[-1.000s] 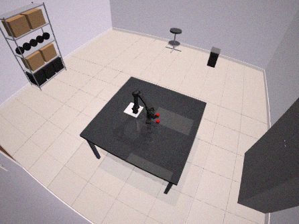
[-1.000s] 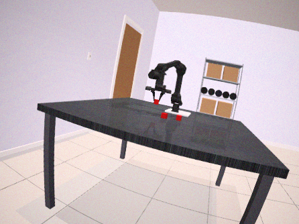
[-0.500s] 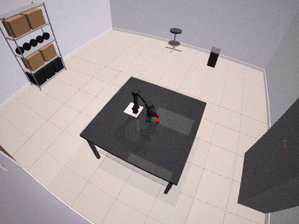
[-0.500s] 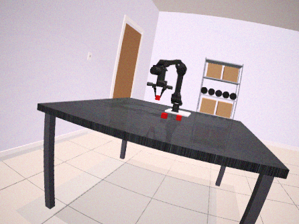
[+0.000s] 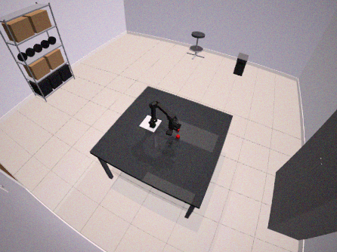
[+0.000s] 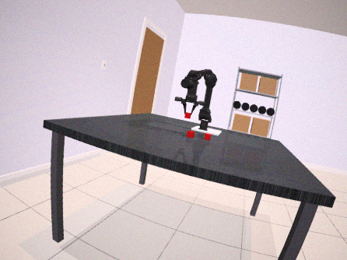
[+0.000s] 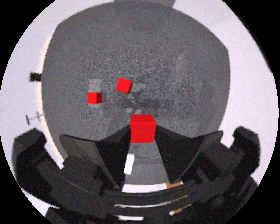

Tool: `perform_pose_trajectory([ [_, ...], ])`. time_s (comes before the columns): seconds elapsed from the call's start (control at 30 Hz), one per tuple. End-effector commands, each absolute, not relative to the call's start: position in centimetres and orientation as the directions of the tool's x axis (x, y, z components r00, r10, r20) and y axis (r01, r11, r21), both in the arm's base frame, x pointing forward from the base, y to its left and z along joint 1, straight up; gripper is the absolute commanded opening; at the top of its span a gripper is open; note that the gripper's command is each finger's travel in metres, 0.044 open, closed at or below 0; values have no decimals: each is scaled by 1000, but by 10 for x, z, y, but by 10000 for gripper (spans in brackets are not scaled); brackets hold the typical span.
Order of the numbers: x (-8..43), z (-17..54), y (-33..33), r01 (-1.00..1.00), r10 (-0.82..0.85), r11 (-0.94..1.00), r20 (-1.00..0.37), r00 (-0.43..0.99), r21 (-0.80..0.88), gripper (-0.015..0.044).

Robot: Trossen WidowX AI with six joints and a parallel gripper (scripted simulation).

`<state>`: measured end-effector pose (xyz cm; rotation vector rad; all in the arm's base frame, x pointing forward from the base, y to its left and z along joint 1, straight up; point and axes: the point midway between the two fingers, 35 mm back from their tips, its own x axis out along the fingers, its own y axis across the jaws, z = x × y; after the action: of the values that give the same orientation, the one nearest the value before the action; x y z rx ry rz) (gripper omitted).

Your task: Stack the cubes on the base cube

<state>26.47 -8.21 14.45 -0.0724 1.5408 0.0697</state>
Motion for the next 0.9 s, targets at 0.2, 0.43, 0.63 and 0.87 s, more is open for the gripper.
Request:
perform_pose_trajectory([
  [0.2, 277, 137, -52, 77, -2, 997, -1000, 26, 0, 105],
  [0.43, 283, 133, -31, 190, 0, 982, -1000, 27, 5, 105],
  [0.63, 286, 129, -13, 284, 2, 959, -1000, 27, 9, 105],
  [0.87, 289, 124, 9, 390, 4, 921, -1000, 28, 14, 105],
])
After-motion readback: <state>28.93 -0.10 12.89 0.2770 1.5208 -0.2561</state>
